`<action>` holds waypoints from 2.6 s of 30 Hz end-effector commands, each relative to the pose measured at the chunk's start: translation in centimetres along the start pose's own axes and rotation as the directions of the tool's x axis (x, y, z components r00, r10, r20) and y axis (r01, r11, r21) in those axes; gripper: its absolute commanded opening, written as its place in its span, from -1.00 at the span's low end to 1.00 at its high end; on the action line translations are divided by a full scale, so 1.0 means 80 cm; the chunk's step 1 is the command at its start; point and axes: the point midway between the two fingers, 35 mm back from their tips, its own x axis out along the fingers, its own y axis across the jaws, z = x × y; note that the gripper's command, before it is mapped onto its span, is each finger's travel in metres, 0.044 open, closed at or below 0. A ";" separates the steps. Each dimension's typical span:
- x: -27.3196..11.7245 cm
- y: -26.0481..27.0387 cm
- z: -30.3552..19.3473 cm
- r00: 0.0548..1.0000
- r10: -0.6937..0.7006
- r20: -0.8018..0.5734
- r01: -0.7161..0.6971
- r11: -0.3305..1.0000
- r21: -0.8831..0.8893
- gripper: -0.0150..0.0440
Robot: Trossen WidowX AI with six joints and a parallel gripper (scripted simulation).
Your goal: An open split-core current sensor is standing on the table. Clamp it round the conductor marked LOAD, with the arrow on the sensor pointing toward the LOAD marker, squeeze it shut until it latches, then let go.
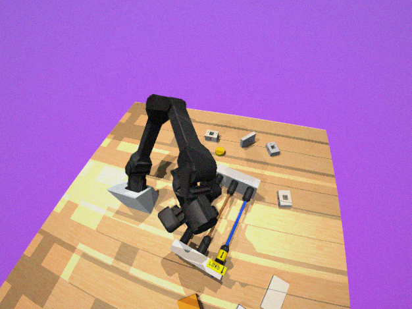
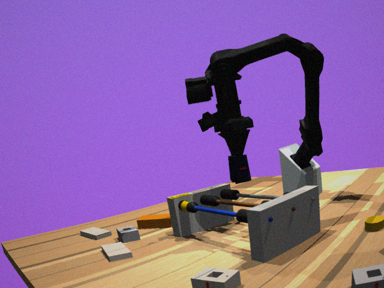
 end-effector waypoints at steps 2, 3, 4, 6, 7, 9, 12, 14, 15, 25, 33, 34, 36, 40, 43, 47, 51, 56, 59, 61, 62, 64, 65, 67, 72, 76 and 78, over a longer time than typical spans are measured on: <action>-0.004 0.009 0.017 1.000 0.004 0.010 -0.002 0.981 -0.193 -0.49; -0.004 0.010 0.020 1.000 0.004 0.011 -0.002 0.973 -0.231 -0.49; -0.004 0.012 0.023 1.000 0.004 0.011 -0.001 0.963 -0.268 -0.49; -0.004 0.015 0.029 1.000 0.004 0.011 0.000 0.940 -0.342 -0.49; -0.004 0.016 0.032 1.000 0.004 0.011 0.000 0.926 -0.378 -0.49; -0.004 0.019 0.038 1.000 0.005 0.012 0.001 0.894 -0.448 -0.49; -0.003 0.024 0.047 1.000 0.005 0.012 0.002 0.836 -0.548 -0.49; -0.003 0.027 0.053 1.000 0.005 0.012 0.003 0.792 -0.611 -0.49; -0.003 0.028 0.056 1.000 0.005 0.012 0.004 0.767 -0.641 -0.49; 0.002 0.044 0.084 1.000 0.007 0.012 0.008 0.469 -0.883 -0.49; 0.008 0.057 0.105 1.000 0.009 0.012 0.010 0.179 -0.984 -0.49; 0.008 0.059 0.107 1.000 0.009 0.012 0.010 0.141 -0.990 -0.49; 0.010 0.062 0.112 1.000 0.010 0.012 0.011 0.064 -0.998 -0.49; 0.014 0.069 0.122 1.000 0.011 0.011 0.012 -0.091 -0.996 -0.49; 0.017 0.074 0.129 1.000 0.012 0.010 0.013 -0.205 -0.979 -0.49; 0.022 0.080 0.138 1.000 0.014 0.009 0.014 -0.354 -0.935 -0.49; 0.024 0.083 0.142 1.000 0.014 0.009 0.014 -0.407 -0.913 -0.49; 0.029 0.083 0.142 1.000 0.014 0.009 0.014 -0.407 -0.913 -0.49; 0.035 0.083 0.143 1.000 0.014 0.009 0.014 -0.407 -0.913 -0.49; 0.039 0.083 0.143 1.000 0.014 0.009 0.014 -0.407 -0.913 -0.49; 0.041 0.083 0.143 1.000 0.014 0.009 0.014 -0.407 -0.913 -0.49; 0.045 0.084 0.143 1.000 0.014 0.009 0.014 -0.407 -0.913 -0.49; 0.047 0.084 0.143 1.000 0.015 0.009 0.014 -0.407 -0.913 -0.49; 0.051 0.084 0.143 1.000 0.015 0.009 0.014 -0.407 -0.913 -0.49; 0.061 0.084 0.144 1.000 0.015 0.009 0.015 -0.407 -0.913 -0.49; 0.069 0.084 0.144 1.000 0.015 0.009 0.015 -0.407 -0.913 -0.49; 0.074 0.084 0.143 1.000 0.015 0.009 0.014 -0.407 -0.913 -0.49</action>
